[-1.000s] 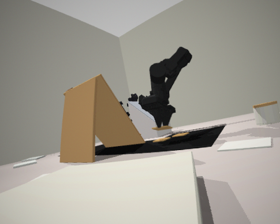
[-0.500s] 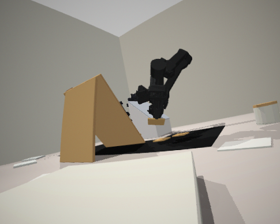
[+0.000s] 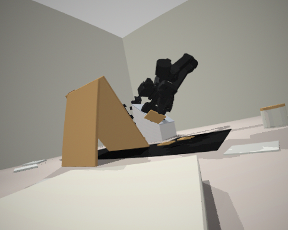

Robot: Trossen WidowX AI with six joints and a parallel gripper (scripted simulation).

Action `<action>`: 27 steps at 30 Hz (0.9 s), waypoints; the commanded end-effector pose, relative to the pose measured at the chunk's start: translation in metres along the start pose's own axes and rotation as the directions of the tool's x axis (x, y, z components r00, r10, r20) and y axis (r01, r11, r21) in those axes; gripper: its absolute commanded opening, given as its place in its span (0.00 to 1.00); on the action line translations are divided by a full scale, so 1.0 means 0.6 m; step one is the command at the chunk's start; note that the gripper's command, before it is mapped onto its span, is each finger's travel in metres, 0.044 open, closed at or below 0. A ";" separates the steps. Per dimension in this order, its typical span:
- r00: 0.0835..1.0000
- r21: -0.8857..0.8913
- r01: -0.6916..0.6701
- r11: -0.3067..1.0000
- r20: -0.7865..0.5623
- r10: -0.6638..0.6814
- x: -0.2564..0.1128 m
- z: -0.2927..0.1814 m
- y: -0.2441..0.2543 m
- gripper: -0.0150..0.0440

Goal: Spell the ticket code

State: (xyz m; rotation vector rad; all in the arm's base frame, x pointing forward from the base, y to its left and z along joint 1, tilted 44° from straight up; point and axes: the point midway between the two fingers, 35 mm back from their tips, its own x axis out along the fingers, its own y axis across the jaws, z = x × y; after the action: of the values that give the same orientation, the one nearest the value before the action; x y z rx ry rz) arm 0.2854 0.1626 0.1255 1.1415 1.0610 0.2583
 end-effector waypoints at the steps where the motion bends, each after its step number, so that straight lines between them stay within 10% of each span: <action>1: 0.998 -0.125 -0.025 0.992 0.050 0.032 -0.010 0.009 -0.002 0.25; 27: 0.962 -0.543 -0.015 0.839 0.222 0.161 -0.051 0.040 -0.003 0.25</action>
State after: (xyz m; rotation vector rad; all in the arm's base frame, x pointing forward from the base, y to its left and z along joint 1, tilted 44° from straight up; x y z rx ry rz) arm 0.2876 0.1278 0.1418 0.6932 0.6441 0.4392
